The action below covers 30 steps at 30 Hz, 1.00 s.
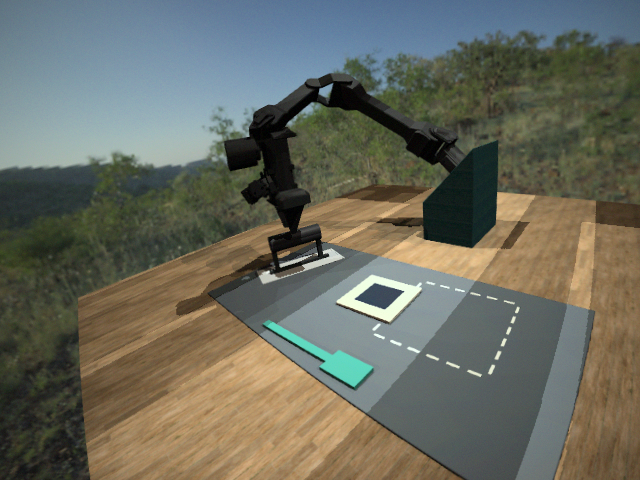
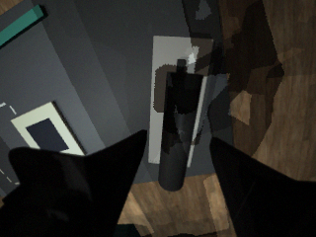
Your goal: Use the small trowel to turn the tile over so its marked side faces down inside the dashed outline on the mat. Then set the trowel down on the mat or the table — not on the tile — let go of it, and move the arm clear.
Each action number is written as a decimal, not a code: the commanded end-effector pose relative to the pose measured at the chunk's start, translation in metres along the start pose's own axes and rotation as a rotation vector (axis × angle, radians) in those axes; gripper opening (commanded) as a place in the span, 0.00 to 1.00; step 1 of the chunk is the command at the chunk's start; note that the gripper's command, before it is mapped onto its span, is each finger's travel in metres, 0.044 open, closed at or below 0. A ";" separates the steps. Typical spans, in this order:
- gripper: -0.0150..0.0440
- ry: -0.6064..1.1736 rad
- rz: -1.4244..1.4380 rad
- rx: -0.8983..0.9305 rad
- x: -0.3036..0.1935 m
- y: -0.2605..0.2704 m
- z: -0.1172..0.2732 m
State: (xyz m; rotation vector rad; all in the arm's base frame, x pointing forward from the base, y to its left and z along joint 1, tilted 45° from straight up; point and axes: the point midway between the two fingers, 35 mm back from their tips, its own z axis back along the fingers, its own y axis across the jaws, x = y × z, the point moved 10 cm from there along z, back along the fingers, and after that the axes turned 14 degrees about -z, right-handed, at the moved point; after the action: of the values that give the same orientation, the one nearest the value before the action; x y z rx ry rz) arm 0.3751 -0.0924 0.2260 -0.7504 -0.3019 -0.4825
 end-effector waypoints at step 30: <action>0.47 0.005 0.008 -0.004 -0.002 0.000 -0.028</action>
State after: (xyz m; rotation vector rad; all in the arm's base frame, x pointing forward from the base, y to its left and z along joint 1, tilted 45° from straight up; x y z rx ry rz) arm 0.3759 -0.1111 0.2068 -0.7530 -0.2970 -0.4798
